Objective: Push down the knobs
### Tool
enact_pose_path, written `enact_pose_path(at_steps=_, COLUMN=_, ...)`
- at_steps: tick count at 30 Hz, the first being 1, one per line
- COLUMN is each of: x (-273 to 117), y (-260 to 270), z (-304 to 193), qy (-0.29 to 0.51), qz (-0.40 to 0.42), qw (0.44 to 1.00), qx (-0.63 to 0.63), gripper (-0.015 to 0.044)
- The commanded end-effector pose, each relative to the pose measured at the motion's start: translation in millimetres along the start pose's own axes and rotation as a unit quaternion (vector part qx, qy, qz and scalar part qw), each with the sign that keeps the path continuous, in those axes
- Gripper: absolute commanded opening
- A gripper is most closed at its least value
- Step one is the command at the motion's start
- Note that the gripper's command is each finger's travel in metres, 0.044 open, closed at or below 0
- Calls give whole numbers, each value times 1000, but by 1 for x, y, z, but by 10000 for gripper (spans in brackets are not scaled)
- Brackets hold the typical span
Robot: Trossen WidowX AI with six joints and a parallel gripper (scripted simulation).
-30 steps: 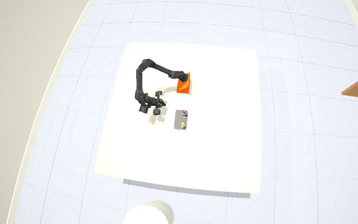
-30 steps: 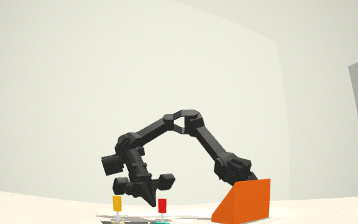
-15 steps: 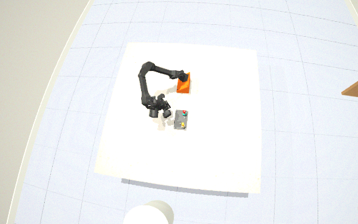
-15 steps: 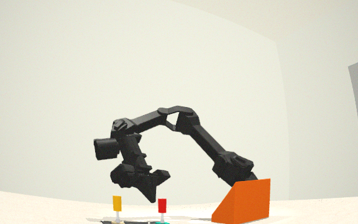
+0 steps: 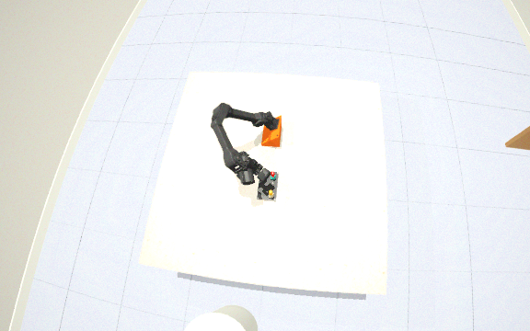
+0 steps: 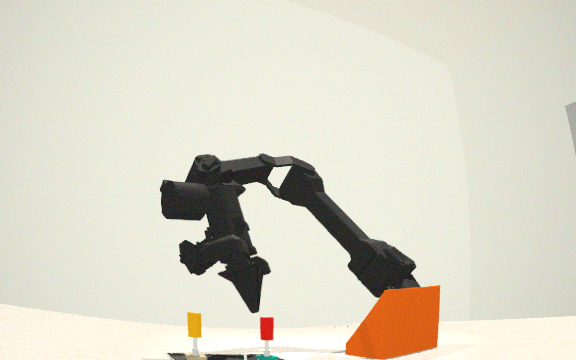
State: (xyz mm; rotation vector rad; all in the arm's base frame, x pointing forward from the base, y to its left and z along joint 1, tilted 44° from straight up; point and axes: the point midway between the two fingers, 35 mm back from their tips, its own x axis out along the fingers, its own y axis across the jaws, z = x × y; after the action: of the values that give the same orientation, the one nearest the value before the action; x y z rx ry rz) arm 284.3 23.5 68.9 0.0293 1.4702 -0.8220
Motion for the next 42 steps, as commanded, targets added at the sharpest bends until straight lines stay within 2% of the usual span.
enact_pose_path(at_steps=1, x=-4, y=12, z=-6, qy=-23, qz=-16, qw=998, qx=-55, gripper=0)
enact_pose_path(at_steps=19, x=-21, y=69, z=-53, qy=-140, qz=-99, qw=937, qx=-304, gripper=0)
enact_pose_path(at_steps=23, x=-19, y=69, z=-52, qy=-141, qz=-100, qw=936, qx=-307, gripper=0)
enact_pose_path(at_steps=26, x=-2, y=67, z=-46, qy=-141, qz=-100, qw=936, qx=-306, gripper=0)
enact_pose_path(at_steps=42, x=13, y=66, z=-41, qy=-142, qz=-100, qw=936, qx=-306, gripper=0)
